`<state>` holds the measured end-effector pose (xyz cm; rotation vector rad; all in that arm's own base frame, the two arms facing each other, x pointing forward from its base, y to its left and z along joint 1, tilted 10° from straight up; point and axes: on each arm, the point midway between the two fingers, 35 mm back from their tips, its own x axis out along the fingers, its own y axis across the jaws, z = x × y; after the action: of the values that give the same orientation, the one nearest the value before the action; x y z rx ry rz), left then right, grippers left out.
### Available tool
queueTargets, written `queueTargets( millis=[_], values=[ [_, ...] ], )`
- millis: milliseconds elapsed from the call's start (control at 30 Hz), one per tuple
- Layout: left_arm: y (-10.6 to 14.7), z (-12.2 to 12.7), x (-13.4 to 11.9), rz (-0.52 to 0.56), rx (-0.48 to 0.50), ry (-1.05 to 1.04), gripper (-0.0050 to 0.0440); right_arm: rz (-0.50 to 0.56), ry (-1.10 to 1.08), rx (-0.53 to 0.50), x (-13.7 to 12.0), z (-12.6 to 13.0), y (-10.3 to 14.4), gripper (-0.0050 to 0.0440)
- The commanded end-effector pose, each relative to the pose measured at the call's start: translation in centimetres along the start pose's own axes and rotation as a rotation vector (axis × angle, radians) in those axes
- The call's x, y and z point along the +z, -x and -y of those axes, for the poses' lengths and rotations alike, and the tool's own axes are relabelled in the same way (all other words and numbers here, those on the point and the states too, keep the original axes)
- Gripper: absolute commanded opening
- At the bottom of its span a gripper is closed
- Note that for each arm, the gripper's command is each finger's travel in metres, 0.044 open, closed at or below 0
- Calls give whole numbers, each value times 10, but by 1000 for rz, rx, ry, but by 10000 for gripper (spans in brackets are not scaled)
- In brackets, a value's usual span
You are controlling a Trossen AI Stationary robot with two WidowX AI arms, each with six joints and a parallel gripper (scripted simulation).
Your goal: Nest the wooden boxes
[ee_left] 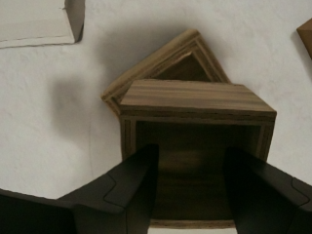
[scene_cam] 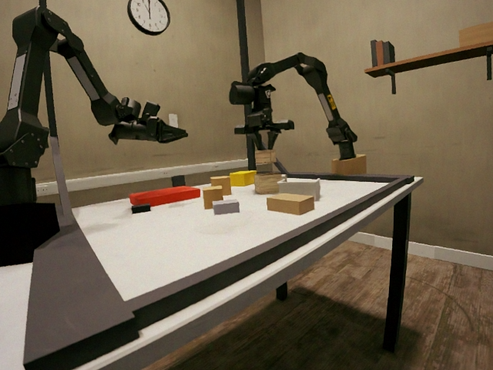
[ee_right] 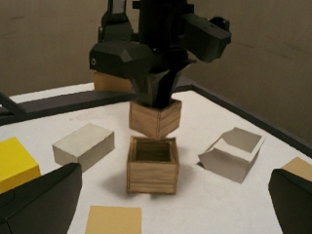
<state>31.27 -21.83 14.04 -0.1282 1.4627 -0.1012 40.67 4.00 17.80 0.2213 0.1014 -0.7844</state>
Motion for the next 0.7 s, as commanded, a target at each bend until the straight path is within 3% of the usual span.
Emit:
queueTargets(
  millis=[0, 667],
  values=[
    [9, 0, -3, 22, -7, 11, 206, 10, -24, 5, 7, -1, 3, 400],
    [9, -1, -2, 18, -14, 583, 206, 10, -24, 5, 7, -1, 3, 400]
  ],
)
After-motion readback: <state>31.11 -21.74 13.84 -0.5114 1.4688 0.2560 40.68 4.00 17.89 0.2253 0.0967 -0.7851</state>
